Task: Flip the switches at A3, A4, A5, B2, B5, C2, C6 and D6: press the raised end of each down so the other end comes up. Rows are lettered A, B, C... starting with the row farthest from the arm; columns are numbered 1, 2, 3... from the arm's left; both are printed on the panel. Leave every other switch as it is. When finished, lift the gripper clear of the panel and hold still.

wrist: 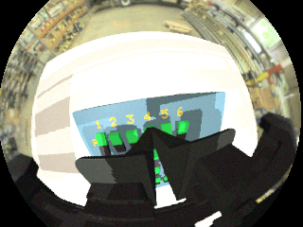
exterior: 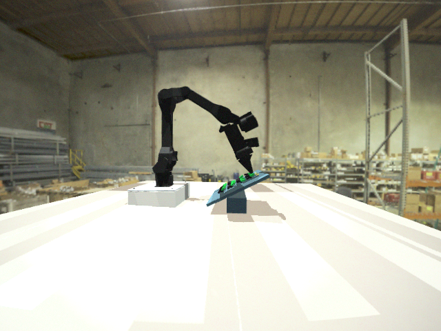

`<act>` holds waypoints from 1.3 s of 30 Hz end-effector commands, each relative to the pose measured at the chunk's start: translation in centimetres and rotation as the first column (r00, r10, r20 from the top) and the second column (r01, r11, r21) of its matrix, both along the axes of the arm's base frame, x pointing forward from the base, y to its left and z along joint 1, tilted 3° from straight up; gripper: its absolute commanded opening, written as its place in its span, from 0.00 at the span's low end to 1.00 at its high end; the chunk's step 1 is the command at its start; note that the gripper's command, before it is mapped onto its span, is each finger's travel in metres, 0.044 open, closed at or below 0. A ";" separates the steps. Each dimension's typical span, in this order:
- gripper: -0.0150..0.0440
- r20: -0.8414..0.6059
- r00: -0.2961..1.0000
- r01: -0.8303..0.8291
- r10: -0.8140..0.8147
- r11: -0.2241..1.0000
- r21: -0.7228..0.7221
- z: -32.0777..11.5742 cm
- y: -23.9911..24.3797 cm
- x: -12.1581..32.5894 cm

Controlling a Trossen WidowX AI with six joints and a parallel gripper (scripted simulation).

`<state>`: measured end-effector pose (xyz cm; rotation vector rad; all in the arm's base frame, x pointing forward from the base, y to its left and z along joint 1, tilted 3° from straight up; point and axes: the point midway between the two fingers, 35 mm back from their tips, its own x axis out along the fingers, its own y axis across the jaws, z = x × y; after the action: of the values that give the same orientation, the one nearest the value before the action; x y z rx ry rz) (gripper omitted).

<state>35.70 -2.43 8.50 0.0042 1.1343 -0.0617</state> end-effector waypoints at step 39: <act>0.25 0.036 0.999 -0.005 0.005 1.000 0.000 1.5 -2.0 -3.5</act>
<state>32.35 -4.52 10.59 0.0027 1.0855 -0.0648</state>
